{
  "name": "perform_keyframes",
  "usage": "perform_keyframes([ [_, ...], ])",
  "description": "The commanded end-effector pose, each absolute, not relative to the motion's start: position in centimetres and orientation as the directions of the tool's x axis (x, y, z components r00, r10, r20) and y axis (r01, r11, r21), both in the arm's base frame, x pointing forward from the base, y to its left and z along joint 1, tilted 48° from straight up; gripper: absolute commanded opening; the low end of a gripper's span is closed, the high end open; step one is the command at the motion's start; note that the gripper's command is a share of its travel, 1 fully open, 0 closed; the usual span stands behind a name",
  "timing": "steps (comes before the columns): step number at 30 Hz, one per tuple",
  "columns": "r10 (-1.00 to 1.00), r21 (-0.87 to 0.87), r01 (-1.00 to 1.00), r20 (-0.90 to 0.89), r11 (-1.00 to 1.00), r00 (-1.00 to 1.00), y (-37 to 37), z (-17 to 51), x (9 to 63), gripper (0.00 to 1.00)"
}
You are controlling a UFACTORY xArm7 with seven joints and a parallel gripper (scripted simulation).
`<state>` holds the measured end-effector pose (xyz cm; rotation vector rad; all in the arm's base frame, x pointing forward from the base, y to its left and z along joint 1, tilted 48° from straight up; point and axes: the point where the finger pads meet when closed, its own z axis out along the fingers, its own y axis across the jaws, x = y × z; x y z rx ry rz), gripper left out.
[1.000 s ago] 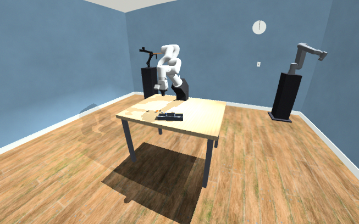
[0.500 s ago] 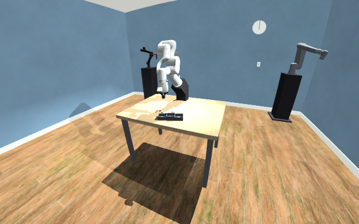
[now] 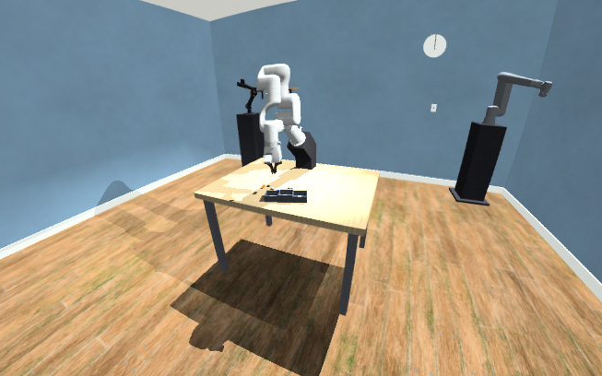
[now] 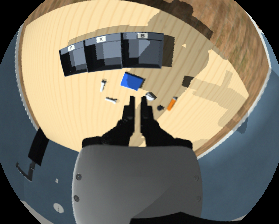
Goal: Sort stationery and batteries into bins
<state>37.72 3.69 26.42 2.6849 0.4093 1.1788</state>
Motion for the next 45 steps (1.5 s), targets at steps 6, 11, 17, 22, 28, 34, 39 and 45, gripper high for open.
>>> perform_keyframes([
  [6, 0.321, 0.278, 0.172, 0.691, -0.945, 0.647, 4.6, 26.1, 45.1, 0.07],
  [11, 0.321, 0.278, 0.172, 0.691, -0.945, 0.647, 4.8, 25.9, 46.7, 0.07],
  [17, 0.321, 0.278, 0.172, 0.691, -0.945, 0.647, 4.8, 25.9, 46.7, 0.07],
  [22, 0.321, 0.278, 0.172, 0.691, -0.945, 0.647, 4.8, 25.9, 46.7, 0.07],
  [28, 0.321, 0.279, 0.172, 0.691, -0.945, 0.648, 4.7, 25.2, 47.5, 0.07],
  [34, 0.321, 0.279, 0.172, 0.691, -0.945, 0.648, 4.7, 24.5, 48.2, 0.07],
  [39, 0.321, 0.279, 0.172, 0.691, -0.945, 0.648, 4.6, 23.6, 49.2, 0.07],
  [45, 0.321, 0.279, 0.172, 0.690, -0.945, 0.648, 4.5, 22.5, 50.4, 0.07],
])
